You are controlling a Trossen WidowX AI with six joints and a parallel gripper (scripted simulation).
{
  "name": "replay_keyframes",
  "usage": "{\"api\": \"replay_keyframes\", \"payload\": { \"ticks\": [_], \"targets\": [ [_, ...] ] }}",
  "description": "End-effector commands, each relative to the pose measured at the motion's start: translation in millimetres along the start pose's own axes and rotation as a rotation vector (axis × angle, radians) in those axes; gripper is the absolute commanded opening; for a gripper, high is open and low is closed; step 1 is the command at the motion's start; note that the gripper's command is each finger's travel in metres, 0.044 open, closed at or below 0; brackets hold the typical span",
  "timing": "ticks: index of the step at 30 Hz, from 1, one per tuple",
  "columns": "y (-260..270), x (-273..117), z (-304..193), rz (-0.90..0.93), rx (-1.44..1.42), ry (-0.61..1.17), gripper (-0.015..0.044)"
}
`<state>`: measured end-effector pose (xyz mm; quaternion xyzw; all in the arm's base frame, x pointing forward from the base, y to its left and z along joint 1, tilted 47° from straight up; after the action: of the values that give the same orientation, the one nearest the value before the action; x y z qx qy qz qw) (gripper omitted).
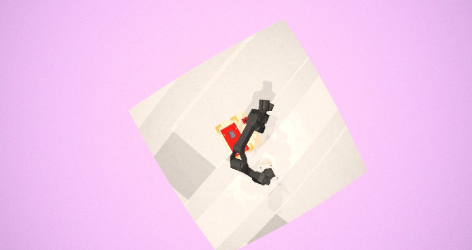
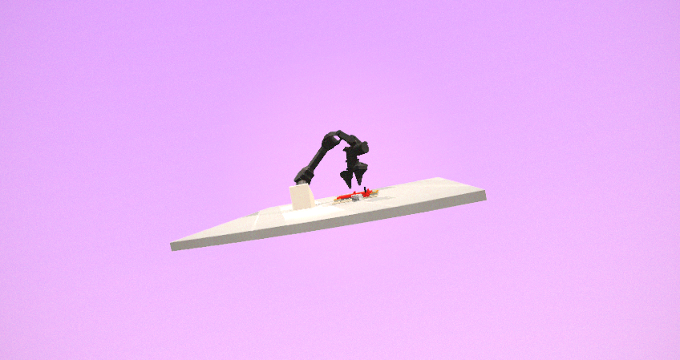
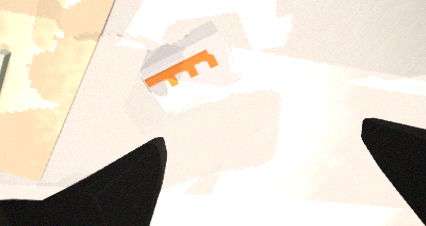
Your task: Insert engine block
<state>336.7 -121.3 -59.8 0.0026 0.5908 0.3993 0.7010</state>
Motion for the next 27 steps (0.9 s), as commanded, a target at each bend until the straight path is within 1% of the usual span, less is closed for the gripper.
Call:
{"api": "replay_keyframes", "payload": {
  "ticks": [1, 8, 16, 17, 20, 25, 27],
  "targets": [
    [5, -11, 0, 0.053, -0.124, -0.062, 0.0440],
    [15, -25, 0, 0.116, -0.303, -0.167, 0.0440],
    [16, -27, 0, 0.120, -0.320, -0.178, 0.0440],
    [17, -24, 1, 0.120, -0.320, -0.178, 0.0440],
    [20, 1, 5, 0.121, -0.320, -0.179, 0.0440],
    [21, 4, 5, 0.121, -0.320, -0.179, 0.0440],
    [22, 13, 7, 0.121, -0.320, -0.180, 0.0440]
  ]
}}
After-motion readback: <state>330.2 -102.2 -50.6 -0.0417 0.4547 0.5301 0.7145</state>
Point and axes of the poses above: the point midway between the two fingers, 35 mm back from their tips, its own x axis out along the fingers, its own y axis across the jaws, z = x × y, the point moved 3 cm from there along -x, back along the fingers, and after that the axes turned 7 degrees about x, right-handed, at the moved point
